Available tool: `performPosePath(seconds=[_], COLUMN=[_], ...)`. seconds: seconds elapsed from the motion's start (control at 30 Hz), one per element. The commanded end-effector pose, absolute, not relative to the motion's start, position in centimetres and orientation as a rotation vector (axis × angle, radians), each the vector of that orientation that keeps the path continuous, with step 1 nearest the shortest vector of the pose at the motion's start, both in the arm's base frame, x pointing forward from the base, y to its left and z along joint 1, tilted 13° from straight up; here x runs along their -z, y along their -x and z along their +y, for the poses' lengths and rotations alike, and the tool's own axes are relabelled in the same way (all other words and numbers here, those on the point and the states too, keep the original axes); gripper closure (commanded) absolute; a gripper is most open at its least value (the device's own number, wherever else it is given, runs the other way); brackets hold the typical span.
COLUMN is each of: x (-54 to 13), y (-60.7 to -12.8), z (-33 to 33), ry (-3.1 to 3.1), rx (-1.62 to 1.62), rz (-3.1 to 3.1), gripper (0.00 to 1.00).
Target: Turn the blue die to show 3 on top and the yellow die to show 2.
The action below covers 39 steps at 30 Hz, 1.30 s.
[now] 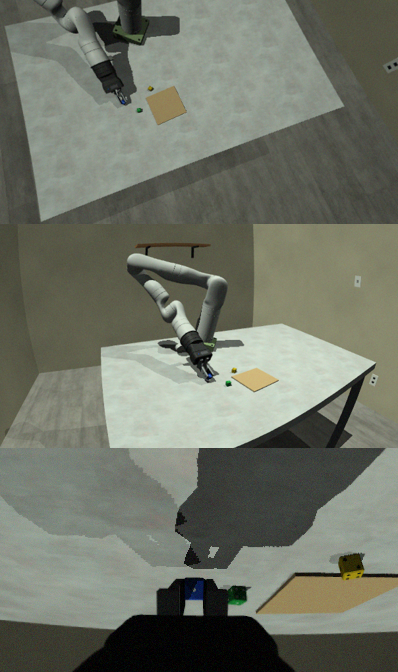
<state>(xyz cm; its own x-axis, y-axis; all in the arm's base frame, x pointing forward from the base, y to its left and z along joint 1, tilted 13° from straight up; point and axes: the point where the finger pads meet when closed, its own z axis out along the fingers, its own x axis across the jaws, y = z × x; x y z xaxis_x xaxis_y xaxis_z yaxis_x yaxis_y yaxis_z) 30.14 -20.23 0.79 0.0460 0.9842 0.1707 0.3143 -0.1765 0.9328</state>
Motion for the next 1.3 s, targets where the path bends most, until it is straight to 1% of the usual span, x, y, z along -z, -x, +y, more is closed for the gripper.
performPosePath(seconds=[0.0,1.27], x=[-0.84,-0.4], y=[-30.15,-30.22], z=[-20.25,-20.18], ry=[-1.59,-1.59], rx=[-1.155,-1.155], rz=[1.341,1.341], gripper=[0.66,0.66])
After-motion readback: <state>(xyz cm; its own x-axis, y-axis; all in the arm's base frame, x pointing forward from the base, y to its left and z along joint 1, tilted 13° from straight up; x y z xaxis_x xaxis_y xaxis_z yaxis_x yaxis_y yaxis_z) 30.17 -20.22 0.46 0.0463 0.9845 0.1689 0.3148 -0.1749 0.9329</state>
